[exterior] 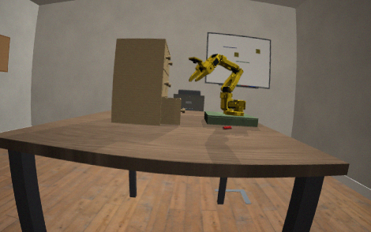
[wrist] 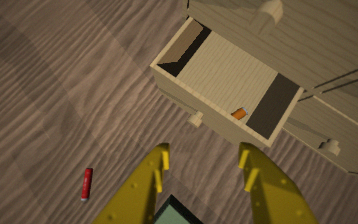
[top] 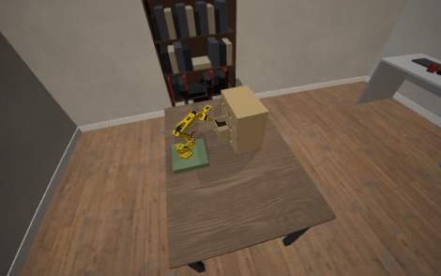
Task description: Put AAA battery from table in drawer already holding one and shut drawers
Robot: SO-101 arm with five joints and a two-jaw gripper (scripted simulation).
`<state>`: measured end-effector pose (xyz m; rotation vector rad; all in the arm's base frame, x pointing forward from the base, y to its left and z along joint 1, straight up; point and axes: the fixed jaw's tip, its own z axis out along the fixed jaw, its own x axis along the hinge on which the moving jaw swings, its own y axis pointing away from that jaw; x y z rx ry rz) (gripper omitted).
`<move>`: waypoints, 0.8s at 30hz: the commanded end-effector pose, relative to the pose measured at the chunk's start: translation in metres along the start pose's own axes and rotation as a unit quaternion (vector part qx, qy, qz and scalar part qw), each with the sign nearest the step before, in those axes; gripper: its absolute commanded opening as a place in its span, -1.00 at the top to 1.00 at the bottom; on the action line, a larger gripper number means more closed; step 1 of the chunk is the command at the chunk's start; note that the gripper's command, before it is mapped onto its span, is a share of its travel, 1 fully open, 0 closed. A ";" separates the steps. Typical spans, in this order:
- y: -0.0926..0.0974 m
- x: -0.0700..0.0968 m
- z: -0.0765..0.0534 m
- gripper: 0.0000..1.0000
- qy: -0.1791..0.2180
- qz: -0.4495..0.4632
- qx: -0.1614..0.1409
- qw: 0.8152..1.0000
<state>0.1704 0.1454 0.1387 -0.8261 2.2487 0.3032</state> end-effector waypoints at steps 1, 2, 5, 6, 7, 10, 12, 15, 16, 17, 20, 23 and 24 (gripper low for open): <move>-0.002 -0.005 0.000 0.57 -0.009 0.007 0.003 1.000; -0.002 -0.005 0.000 0.57 -0.009 0.007 0.003 1.000; -0.002 -0.006 0.000 0.57 -0.009 0.008 0.003 1.000; -0.003 -0.006 0.000 0.57 -0.009 0.008 0.004 1.000; -0.003 -0.006 0.000 0.57 -0.009 0.008 0.004 1.000; -0.003 -0.007 0.000 0.57 -0.009 0.008 0.004 1.000; -0.003 -0.007 0.000 0.57 -0.009 0.009 0.004 1.000; -0.003 -0.008 0.000 0.57 -0.009 0.009 0.005 1.000; -0.003 -0.008 0.000 0.57 -0.009 0.009 0.005 1.000; -0.003 -0.008 0.000 0.57 -0.009 0.009 0.005 1.000; -0.004 -0.008 0.000 0.57 -0.009 0.010 0.005 1.000; -0.004 -0.009 0.000 0.57 -0.009 0.010 0.005 1.000; -0.004 -0.009 0.000 0.57 -0.009 0.010 0.005 1.000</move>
